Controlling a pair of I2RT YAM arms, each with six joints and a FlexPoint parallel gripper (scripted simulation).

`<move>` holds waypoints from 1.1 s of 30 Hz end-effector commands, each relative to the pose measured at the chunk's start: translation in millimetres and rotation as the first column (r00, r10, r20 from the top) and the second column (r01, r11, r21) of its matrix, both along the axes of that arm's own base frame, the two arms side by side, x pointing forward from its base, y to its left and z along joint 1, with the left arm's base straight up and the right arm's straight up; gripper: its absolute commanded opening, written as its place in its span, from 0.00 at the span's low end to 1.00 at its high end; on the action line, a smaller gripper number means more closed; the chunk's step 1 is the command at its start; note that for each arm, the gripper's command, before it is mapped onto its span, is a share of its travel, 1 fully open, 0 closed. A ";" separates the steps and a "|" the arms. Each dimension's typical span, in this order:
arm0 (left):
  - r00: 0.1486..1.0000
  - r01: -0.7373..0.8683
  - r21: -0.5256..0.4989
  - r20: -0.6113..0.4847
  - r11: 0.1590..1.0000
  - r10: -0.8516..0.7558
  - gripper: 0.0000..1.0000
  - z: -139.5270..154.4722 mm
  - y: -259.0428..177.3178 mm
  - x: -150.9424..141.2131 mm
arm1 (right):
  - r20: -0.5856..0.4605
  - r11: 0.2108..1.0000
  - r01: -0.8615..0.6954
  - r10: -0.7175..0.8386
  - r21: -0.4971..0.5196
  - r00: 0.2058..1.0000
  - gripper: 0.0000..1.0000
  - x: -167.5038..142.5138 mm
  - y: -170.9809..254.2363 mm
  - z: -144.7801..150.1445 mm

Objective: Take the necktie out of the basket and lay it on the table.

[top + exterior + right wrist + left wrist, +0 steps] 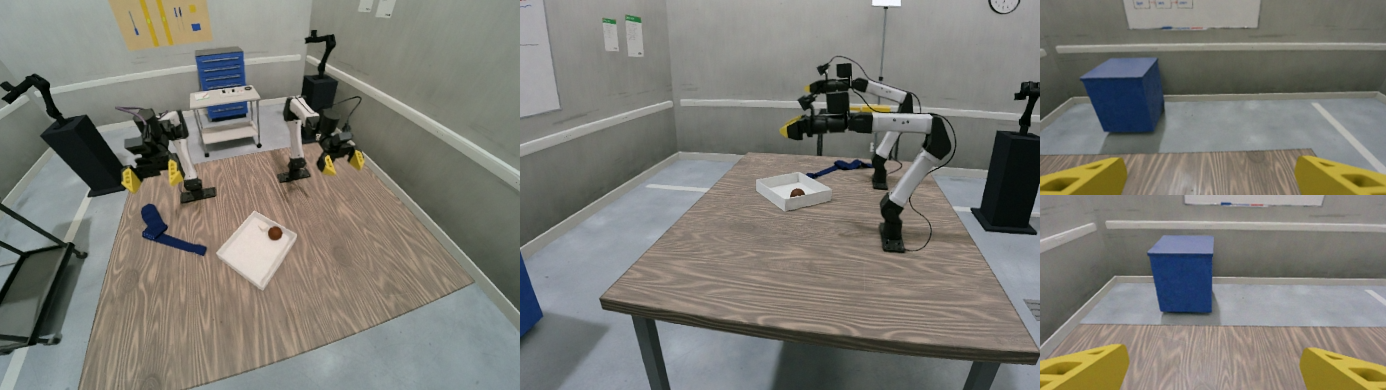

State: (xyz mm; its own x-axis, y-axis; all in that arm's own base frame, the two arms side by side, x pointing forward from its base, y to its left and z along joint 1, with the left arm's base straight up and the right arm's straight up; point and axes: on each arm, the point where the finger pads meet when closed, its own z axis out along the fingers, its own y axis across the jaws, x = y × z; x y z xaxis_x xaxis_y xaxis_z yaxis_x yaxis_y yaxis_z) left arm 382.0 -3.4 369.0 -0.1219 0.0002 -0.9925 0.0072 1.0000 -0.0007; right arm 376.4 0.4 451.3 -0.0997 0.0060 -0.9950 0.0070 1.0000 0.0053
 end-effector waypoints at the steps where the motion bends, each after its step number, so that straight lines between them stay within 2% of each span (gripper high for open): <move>1: 0.996 0.000 -0.001 0.090 1.000 0.000 1.00 23.7 0.0 -5.0 | 0.036 1.000 -0.025 0.025 -0.012 0.999 1.00 -7.1 5.9 6.4; 33: 0.996 0.000 -0.001 0.091 1.000 0.000 1.00 23.9 0.0 -5.0 | 0.044 0.999 -0.031 0.031 -0.012 0.999 1.00 -8.8 7.0 -35.5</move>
